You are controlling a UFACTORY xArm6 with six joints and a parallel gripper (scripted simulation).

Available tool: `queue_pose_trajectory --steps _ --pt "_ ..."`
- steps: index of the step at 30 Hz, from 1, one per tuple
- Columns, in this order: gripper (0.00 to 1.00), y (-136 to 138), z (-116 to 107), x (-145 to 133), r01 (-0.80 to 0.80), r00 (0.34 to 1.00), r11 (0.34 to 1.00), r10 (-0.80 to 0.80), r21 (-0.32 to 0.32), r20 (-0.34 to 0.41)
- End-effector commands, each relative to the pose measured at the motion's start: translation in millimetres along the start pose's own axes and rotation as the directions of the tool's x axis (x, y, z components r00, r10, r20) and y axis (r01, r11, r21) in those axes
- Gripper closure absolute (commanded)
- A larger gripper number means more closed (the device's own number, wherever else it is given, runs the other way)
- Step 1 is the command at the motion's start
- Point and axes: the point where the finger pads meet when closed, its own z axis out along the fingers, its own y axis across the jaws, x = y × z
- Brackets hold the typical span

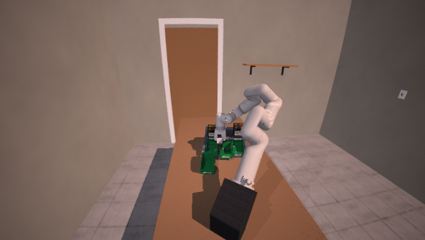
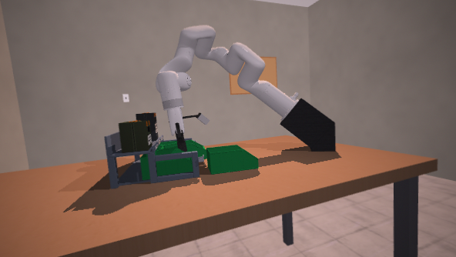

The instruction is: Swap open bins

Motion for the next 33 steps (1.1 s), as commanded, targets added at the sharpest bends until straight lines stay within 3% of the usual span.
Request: queue_pose_trajectory --steps 1,33 --pt "0.9 0 -5 -1 -0.001 1.0 1.0 0.001 -0.002 0.003" --pt "0.9 0 -50 5 -0.001 1.0 1.0 0.001 -0.002 0.003"
